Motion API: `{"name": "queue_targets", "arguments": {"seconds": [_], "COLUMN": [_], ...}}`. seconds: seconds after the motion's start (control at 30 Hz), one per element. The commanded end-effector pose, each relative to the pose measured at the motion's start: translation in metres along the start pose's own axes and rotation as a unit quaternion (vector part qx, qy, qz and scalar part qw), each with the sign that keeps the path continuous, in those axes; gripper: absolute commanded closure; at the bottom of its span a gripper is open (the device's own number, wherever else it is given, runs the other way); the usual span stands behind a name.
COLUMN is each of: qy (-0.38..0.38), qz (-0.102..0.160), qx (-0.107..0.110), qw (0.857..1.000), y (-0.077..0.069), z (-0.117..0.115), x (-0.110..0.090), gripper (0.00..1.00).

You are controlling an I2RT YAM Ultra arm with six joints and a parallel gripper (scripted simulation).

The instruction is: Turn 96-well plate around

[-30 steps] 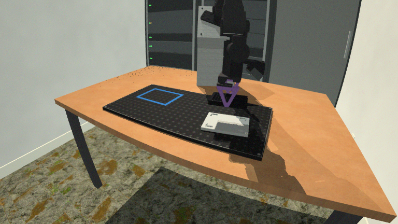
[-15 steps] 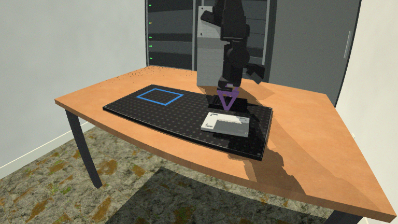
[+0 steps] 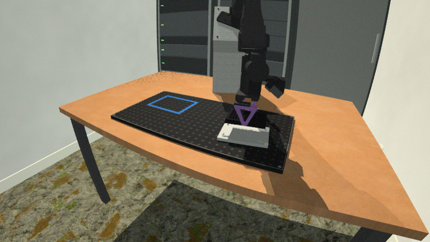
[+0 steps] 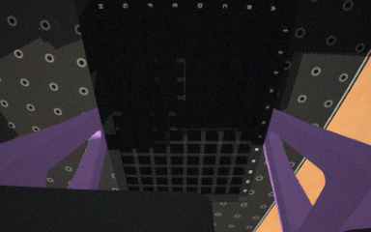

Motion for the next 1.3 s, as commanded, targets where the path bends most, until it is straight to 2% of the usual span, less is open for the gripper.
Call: {"name": "queue_targets", "arguments": {"seconds": [0.0,0.07,0.1,0.53,0.6,0.63,0.67,0.73,0.87,0.9,0.93,0.97,1.0,1.27], "qy": [0.002,0.002,0.002,-0.001,-0.001,-0.001,-0.001,-0.001,0.0,-0.001,0.0,0.0,-0.001,-0.001], "qz": [-0.003,-0.003,-0.002,-0.004,-0.004,-0.005,-0.004,-0.004,-0.005,-0.005,-0.002,-0.002,-0.005,-0.004], "qx": [-0.021,-0.028,-0.021,-0.021,-0.021,-0.029,-0.021,-0.021,-0.029,-0.029,-0.013,-0.013,-0.025,-0.015], "qw": [1.0,1.0,1.0,1.0,1.0,1.0,1.0,1.0,1.0,1.0,1.0,1.0,1.0,1.0], "y": [0.001,-0.003,0.004,0.026,0.026,0.022,0.03,0.033,0.024,0.024,0.029,0.029,0.025,0.032], "z": [-0.013,-0.017,-0.013,-0.014,-0.014,-0.019,-0.014,-0.014,-0.019,-0.019,-0.009,-0.009,-0.015,-0.007], "x": [-0.002,-0.002,-0.003,-0.001,-0.001,-0.001,-0.001,-0.001,-0.001,-0.001,0.0,0.0,-0.001,-0.001], "gripper": [1.0,1.0,1.0,1.0,1.0,1.0,1.0,1.0,1.0,1.0,1.0,1.0,1.0,1.0]}}
Point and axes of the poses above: the point where the finger pads meet when closed, its own y axis out along the fingers, its own z axis across the jaws, x = y × z, the point moved 8 cm from there along -y, back along the fingers, and after that the axes turned 12 degrees about -y, right-handed, at the moved point
